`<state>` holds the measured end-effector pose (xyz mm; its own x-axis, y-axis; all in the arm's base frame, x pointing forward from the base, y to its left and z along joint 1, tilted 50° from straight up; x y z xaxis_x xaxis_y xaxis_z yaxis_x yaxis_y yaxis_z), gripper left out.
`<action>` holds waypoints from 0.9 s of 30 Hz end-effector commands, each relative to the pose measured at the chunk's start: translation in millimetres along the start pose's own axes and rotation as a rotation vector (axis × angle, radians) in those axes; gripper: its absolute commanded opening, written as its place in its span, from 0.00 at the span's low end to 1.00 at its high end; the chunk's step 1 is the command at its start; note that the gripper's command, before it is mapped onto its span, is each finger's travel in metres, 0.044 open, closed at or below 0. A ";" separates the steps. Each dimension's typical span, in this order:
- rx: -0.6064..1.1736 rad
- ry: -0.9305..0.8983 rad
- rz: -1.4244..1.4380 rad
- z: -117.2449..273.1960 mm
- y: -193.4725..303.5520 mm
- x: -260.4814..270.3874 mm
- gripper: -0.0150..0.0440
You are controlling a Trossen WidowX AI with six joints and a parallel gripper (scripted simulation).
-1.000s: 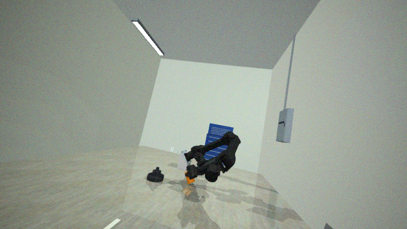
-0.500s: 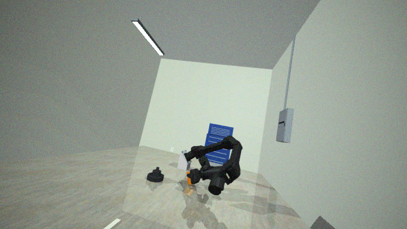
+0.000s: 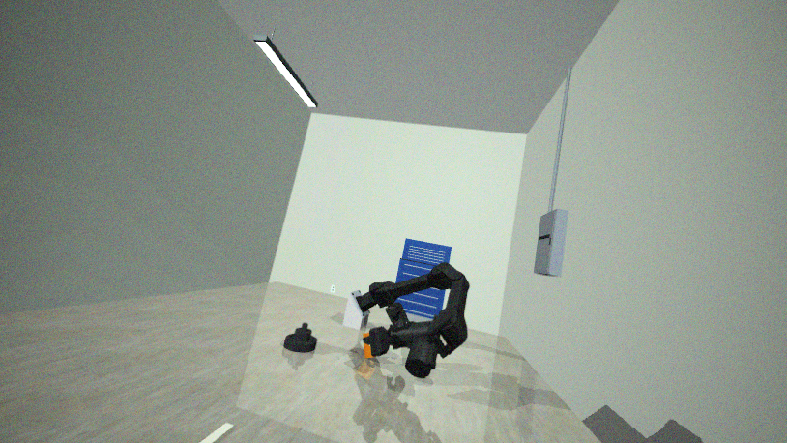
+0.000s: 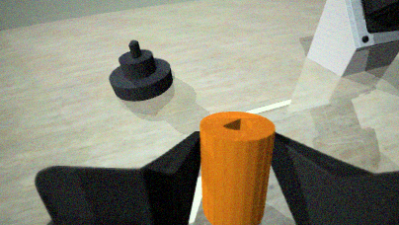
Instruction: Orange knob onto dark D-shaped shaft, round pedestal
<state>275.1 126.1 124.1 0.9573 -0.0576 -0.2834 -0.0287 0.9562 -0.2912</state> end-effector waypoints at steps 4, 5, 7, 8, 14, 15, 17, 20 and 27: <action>0.002 0.000 0.000 0.5 0.1 0.0 0.69; 0.002 0.000 0.000 0.5 0.1 0.0 0.69; 0.002 0.000 0.000 0.5 0.1 0.0 0.69; 0.002 0.000 0.000 0.5 0.1 0.0 0.69; 0.002 0.000 0.000 0.5 0.1 0.0 0.69; 0.002 0.000 0.000 0.5 0.1 0.0 0.69; 0.002 0.000 0.000 0.5 0.1 0.0 0.69; 0.002 0.000 0.000 0.5 0.1 0.0 0.69; 0.002 0.000 0.000 0.5 0.1 0.0 0.69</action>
<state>275.2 126.5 124.7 0.9569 -0.0579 -0.2847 -0.0281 0.9569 -0.2891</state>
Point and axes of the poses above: the point midway between the two fingers, 35 mm back from their tips, its own z axis back along the fingers, its own x axis across the jaws, y = z × x, the point moved 3 cm from there along z, back along the fingers, and after that the axes turned 7 degrees about z, right-handed, at the moved point
